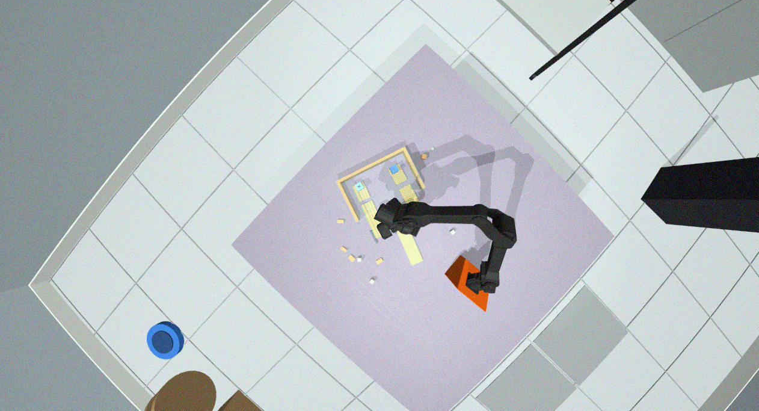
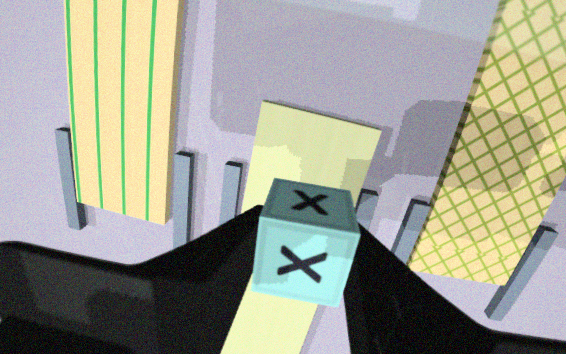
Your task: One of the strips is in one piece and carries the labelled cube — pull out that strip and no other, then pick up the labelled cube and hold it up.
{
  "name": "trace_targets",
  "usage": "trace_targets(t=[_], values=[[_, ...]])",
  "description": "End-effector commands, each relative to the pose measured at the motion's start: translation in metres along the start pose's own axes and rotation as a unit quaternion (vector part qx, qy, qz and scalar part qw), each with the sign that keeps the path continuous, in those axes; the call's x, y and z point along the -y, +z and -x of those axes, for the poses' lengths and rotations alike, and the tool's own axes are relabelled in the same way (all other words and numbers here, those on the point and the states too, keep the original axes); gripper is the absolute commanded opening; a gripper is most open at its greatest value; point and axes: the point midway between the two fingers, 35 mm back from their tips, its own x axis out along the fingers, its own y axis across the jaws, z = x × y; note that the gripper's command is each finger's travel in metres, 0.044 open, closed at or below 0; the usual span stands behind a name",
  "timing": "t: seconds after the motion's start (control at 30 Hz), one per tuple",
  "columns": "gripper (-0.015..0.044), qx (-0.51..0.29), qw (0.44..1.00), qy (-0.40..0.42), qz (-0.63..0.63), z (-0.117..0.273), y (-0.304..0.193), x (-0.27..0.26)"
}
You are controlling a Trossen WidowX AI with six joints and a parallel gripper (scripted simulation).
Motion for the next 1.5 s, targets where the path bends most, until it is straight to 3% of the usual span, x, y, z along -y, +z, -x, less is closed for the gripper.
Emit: trace_targets(t=[0.0,0.8,1.1,1.47], values=[[0.0000,-0.006,1.000,-0.002,0.003,0.008,-0.018,0.006],[0.0000,-0.008,1.000,-0.004,0.005,0.017,-0.081,0.029],[0.0000,-0.008,1.000,-0.003,0.005,0.052,-0.081,0.028],[0.0000,-0.009,1.000,-0.003,0.005,0.053,-0.081,0.028]])
